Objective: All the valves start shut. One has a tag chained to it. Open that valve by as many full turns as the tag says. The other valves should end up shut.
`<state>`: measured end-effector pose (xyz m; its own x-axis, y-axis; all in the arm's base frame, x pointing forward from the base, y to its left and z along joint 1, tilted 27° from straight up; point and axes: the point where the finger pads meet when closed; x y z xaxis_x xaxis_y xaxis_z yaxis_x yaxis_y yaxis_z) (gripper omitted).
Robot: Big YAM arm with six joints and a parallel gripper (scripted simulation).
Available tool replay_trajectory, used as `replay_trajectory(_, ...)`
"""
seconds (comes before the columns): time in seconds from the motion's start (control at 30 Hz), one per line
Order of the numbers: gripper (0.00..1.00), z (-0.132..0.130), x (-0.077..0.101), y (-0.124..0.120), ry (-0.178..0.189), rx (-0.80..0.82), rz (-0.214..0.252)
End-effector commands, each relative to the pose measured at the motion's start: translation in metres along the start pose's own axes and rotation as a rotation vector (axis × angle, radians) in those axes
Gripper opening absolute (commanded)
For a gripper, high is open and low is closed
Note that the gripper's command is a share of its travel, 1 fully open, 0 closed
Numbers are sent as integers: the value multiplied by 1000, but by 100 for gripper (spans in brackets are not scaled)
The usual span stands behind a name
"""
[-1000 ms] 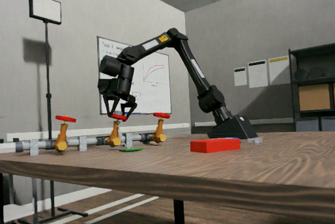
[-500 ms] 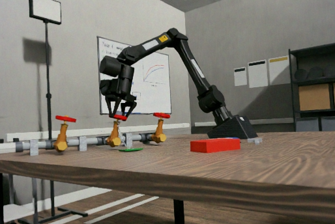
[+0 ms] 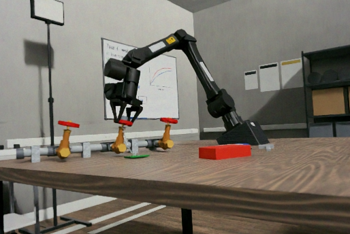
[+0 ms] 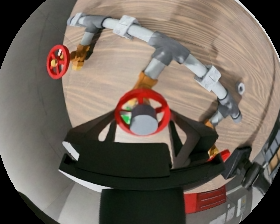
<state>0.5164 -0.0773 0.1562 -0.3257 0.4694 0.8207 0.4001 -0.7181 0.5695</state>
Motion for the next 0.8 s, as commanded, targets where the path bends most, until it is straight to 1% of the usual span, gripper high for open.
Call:
replay_trajectory(0.0,0,6,9,11,10,-32,-16)
replay_trajectory(0.2,0,6,9,11,10,-25,-16)
replay_trajectory(0.4,0,6,9,11,9,50,-17)
replay_trajectory(0.53,0,6,9,11,8,130,-17)
replay_trajectory(0.6,0,6,9,11,8,130,-17)
replay_trajectory(0.77,0,6,9,11,7,288,-18)
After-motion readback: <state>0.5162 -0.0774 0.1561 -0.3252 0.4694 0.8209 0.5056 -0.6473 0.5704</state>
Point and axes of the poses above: the point where the finger pads meet when closed, its own x axis back along the fingers, its own z axis across the jaws, y = z × x, and after that the axes turned 13 degrees about x, right-handed
